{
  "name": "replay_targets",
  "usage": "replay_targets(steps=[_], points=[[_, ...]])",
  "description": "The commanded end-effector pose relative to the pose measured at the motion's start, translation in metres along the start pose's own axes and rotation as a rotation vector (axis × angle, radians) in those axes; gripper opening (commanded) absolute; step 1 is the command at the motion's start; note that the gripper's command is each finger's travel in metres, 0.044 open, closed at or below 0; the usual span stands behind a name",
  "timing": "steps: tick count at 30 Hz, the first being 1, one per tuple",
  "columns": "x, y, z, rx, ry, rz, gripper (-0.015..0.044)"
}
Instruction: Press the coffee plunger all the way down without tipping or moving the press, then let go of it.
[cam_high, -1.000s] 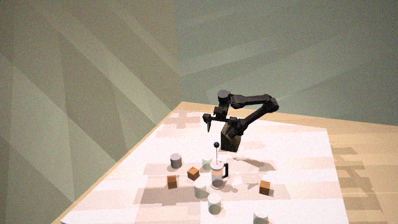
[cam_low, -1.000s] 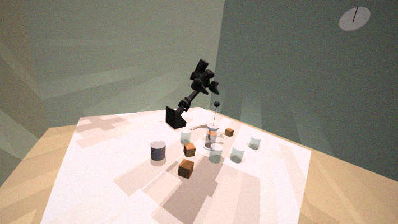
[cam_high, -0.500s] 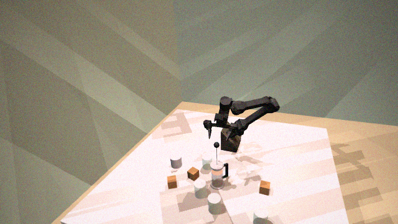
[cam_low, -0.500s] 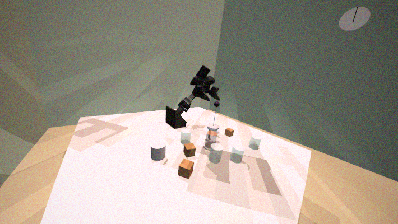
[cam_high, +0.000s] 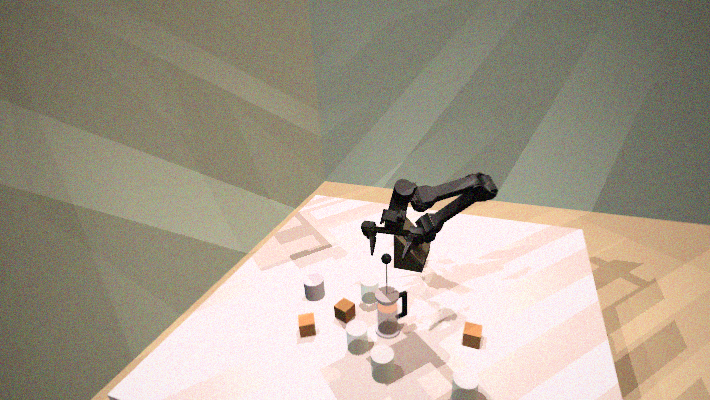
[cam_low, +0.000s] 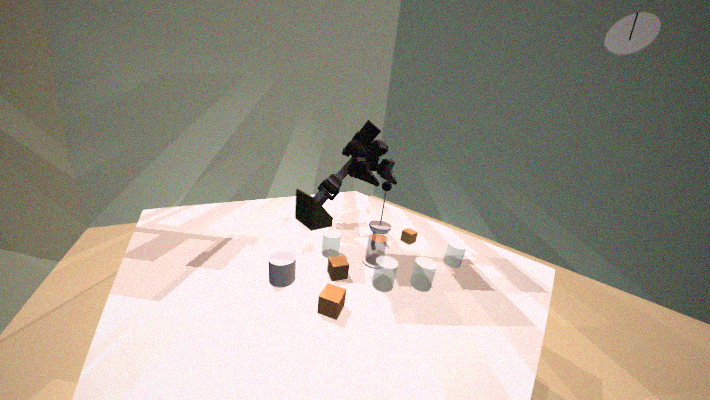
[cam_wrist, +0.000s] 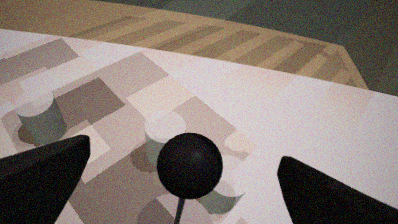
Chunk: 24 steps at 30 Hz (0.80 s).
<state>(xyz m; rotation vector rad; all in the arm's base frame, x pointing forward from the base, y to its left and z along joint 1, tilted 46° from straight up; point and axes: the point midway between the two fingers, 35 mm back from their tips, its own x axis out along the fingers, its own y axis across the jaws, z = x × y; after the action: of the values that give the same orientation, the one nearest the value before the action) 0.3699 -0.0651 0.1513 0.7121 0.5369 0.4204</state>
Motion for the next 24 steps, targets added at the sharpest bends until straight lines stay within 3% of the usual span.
replay_targets(steps=[1, 2, 14, 24], points=[[0.0064, -0.0019, -0.0011, 0.008, 0.0, -0.004, 0.044], [0.0067, -0.0019, -0.0011, 0.008, 0.0, -0.004, 0.044], [0.0067, -0.0019, -0.0011, 0.008, 0.0, -0.004, 0.0125], [0.0069, -0.0019, -0.0013, 0.008, 0.0, -0.004, 0.0123]])
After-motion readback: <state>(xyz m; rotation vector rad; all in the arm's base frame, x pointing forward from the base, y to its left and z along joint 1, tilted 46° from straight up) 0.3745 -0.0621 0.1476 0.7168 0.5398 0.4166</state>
